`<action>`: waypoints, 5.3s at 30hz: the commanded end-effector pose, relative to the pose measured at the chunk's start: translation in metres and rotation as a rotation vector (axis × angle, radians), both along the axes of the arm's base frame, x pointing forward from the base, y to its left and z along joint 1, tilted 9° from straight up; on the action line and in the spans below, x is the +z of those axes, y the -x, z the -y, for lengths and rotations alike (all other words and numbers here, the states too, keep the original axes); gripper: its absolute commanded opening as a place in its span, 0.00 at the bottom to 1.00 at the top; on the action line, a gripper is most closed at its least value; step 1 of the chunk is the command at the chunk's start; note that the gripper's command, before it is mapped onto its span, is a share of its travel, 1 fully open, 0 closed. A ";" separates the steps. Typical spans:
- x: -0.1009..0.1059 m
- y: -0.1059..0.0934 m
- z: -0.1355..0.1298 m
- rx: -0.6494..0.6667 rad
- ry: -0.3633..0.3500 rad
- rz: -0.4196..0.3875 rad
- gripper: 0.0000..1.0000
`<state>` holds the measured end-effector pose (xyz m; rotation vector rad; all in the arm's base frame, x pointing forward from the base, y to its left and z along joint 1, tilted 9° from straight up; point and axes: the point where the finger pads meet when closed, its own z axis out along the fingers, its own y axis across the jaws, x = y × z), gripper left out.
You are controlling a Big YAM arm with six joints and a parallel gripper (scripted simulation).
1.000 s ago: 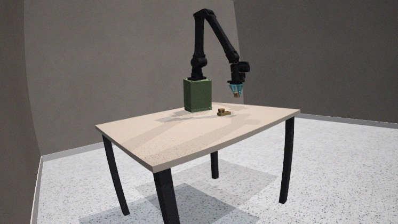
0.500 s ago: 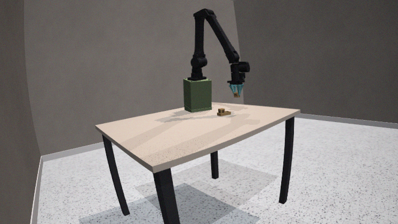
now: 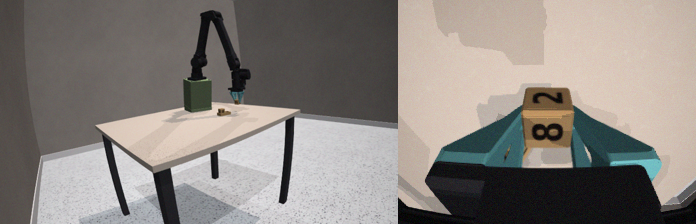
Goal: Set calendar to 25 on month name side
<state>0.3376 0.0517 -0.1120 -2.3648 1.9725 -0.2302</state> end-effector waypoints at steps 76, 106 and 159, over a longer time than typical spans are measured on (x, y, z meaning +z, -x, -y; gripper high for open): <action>-0.040 -0.019 0.004 0.002 -0.007 0.023 0.28; -0.040 -0.017 0.004 0.003 -0.008 0.025 0.28; -0.040 -0.017 0.004 0.004 -0.009 0.032 0.28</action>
